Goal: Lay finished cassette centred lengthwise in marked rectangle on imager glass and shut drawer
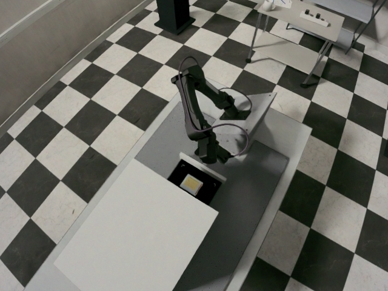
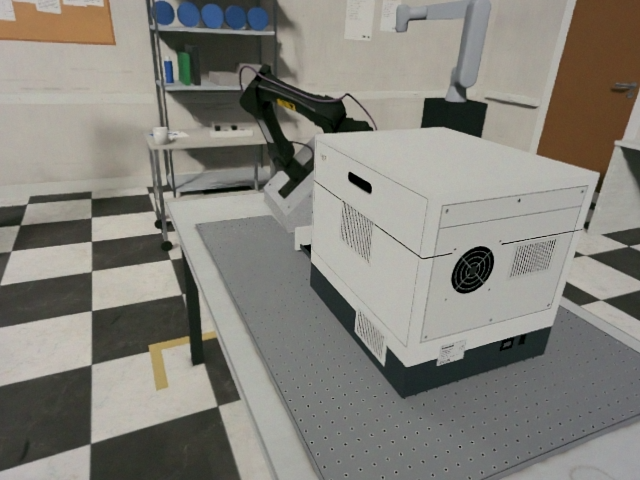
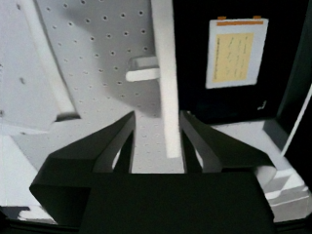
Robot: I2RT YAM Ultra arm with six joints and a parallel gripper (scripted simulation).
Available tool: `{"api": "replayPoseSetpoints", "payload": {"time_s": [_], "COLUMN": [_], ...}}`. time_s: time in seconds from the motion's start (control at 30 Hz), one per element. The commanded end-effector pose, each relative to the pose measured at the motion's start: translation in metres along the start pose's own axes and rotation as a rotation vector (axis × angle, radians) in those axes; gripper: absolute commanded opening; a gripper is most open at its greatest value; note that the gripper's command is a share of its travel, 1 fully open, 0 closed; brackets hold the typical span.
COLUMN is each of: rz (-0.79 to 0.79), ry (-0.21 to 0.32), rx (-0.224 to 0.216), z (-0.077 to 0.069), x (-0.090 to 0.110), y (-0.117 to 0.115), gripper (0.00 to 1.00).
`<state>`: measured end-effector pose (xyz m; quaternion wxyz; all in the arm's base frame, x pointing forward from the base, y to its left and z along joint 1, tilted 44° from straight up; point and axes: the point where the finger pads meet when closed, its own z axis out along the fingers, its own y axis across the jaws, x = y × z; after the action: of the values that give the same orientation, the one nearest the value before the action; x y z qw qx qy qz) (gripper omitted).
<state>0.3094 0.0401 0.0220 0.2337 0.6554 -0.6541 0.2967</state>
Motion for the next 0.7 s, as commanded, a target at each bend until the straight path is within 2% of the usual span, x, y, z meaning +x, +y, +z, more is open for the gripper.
{"api": "replayPoseSetpoints", "payload": {"time_s": [0.0, 0.03, 0.07, 0.17, 0.23, 0.53, 0.6, 0.67], "rz": [0.124, 0.124, 0.184, 0.257, 0.335, 0.63, 0.63, 0.699], "ry": [-0.01, -0.01, -0.032, -0.003, -0.012, 0.009, 0.009, 0.013], "rx": [-0.005, -0.005, 0.017, -0.011, -0.006, -0.029, -0.029, -0.035], "z": [-0.019, -0.019, -0.03, -0.029, -0.033, -0.03, -0.03, -0.029], "x": [-0.002, -0.002, -0.004, -0.003, -0.009, -0.009, -0.009, -0.009], "y": [0.018, 0.018, 0.01, 0.035, 0.026, 0.026, 0.026, 0.026], "gripper": [0.35, 0.35, 0.35, 0.35, 0.35, 0.35, 0.35, 0.35]}}
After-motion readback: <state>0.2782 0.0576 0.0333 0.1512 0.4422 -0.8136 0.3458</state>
